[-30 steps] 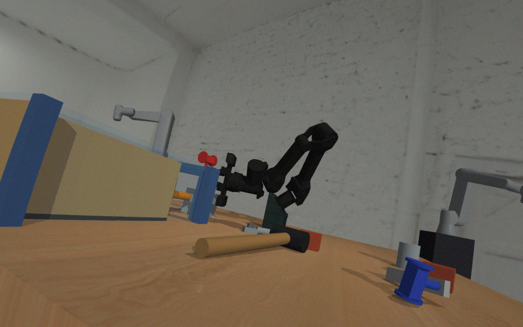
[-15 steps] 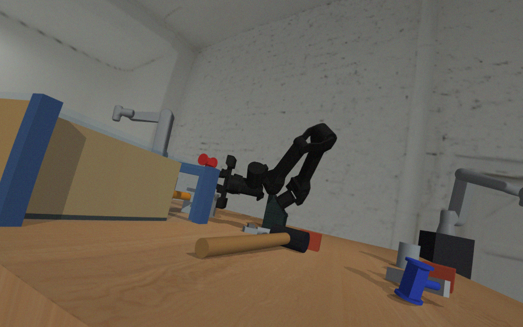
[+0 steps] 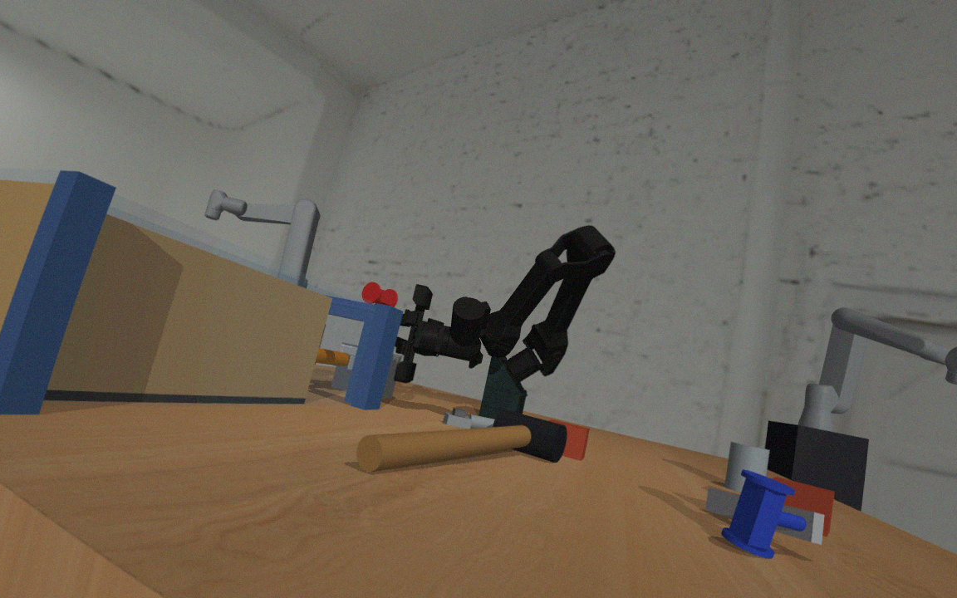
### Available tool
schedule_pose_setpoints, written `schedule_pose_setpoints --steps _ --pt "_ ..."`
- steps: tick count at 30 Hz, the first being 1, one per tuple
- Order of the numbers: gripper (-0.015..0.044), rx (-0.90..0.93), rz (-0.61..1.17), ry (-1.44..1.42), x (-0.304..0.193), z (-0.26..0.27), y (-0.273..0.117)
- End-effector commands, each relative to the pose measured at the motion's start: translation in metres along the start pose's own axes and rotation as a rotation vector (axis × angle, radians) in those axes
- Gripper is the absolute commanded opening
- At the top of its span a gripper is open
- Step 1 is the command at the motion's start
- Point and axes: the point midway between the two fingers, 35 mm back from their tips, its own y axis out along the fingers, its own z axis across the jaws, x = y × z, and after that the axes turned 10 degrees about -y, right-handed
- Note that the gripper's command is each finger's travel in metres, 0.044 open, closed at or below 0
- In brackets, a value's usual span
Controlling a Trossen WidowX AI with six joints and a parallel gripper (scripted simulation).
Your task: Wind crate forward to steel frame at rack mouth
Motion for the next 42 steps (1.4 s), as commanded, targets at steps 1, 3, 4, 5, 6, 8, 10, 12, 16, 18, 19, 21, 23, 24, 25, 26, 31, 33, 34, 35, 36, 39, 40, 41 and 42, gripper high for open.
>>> schedule_pose_setpoints --steps 1,3,4,5,6,8,10,12,16,18,19,21,23,24,25,26,31,33,34,35,36,39,40,41,42 --pt "0.0 0.0 0.0 0.003 0.001 0.0 0.0" --pt "0.0 0.0 0.0 0.003 0.0 -0.001 0.0" --pt "0.0 0.0 0.0 0.003 0.0 -0.001 0.0" --pt "0.0 0.001 0.001 0.003 0.0 -0.002 0.0" --pt "0.0 0.001 0.001 0.003 0.0 -0.002 0.0" --pt "0.0 0.001 0.002 0.003 0.0 -0.003 0.0" --pt "0.0 0.001 0.002 0.003 0.0 -0.004 0.0" --pt "0.0 0.001 0.003 0.003 0.0 -0.005 0.0" --pt "0.0 0.001 0.005 0.003 0.0 -0.006 0.0" --pt "0.0 0.001 0.006 0.003 0.0 -0.007 0.0" --pt "0.0 0.001 0.006 0.003 0.0 -0.007 0.0" --pt "0.0 0.001 0.008 0.003 -0.001 -0.009 0.0" --pt "0.0 0.001 0.009 0.002 -0.001 -0.01 0.0" --pt "0.0 0.002 0.01 0.002 -0.001 -0.01 0.0" --pt "0.0026 -0.01 0.015 -0.006 -0.002 -0.011 0.0" --pt "0.0053 -0.01 0.015 -0.006 -0.002 -0.011 0.0" --pt "0.0184 -0.01 0.015 -0.006 -0.002 -0.011 0.0" --pt "0.0236 -0.01 0.015 -0.006 -0.002 -0.011 0.0" --pt "0.024 -0.01 0.015 -0.006 -0.002 -0.011 0.0" --pt "0.024 -0.01 0.015 -0.006 -0.002 -0.011 0.0" --pt "0.024 -0.01 0.015 -0.006 -0.002 -0.011 0.0" --pt "0.024 -0.01 0.015 -0.006 -0.002 -0.011 0.0" --pt "0.024 -0.01 0.015 -0.006 -0.002 -0.011 0.0" --pt "0.024 -0.01 0.015 -0.006 -0.002 -0.011 0.0" --pt "0.024 -0.01 0.015 -0.006 -0.002 -0.011 0.0"
